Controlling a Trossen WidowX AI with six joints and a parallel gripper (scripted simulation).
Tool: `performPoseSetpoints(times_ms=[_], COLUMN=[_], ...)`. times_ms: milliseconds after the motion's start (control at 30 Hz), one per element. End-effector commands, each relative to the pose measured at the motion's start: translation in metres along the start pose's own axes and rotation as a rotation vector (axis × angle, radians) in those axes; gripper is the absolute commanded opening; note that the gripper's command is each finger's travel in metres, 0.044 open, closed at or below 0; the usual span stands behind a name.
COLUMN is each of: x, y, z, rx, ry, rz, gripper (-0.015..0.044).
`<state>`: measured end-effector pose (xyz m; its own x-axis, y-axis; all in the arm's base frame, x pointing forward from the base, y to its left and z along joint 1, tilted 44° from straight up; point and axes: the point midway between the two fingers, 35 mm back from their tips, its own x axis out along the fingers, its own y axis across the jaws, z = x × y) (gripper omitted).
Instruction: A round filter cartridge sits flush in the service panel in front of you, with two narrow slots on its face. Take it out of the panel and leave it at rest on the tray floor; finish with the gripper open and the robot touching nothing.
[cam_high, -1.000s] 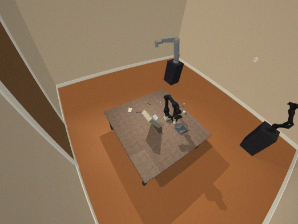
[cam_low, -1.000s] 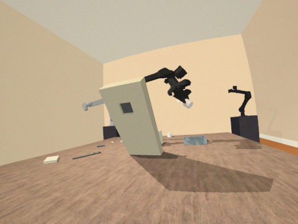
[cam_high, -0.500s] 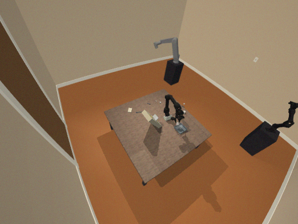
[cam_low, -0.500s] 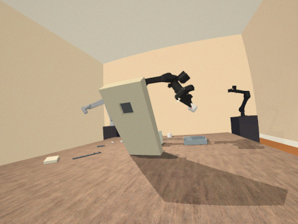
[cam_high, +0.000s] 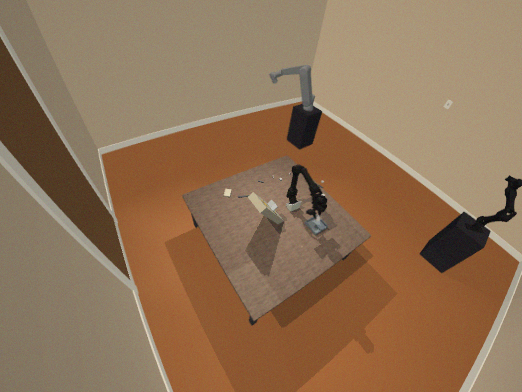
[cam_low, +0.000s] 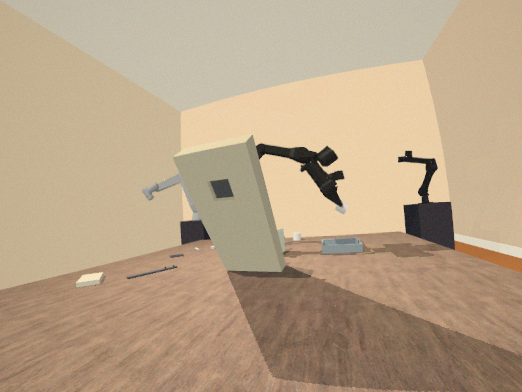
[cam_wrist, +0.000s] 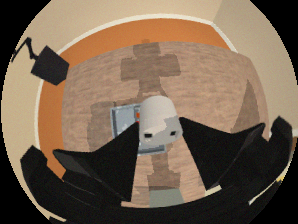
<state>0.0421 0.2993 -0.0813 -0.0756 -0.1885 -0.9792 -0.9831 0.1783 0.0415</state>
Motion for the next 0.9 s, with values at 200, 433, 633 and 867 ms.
performPoseSetpoints(times_ms=[200, 433, 633, 867], x=[0.037, 0.045, 0.076, 0.105], y=[0.047, 0.053, 0.054, 0.054], z=[-0.034, -0.042, -0.058, -0.079], rx=[-0.174, -0.199, -0.199, -0.199], ry=[0.01, 0.012, 0.012, 0.012], rz=[0.105, 0.121, 0.121, 0.122], gripper=[0.0, 0.0, 0.0, 0.0])
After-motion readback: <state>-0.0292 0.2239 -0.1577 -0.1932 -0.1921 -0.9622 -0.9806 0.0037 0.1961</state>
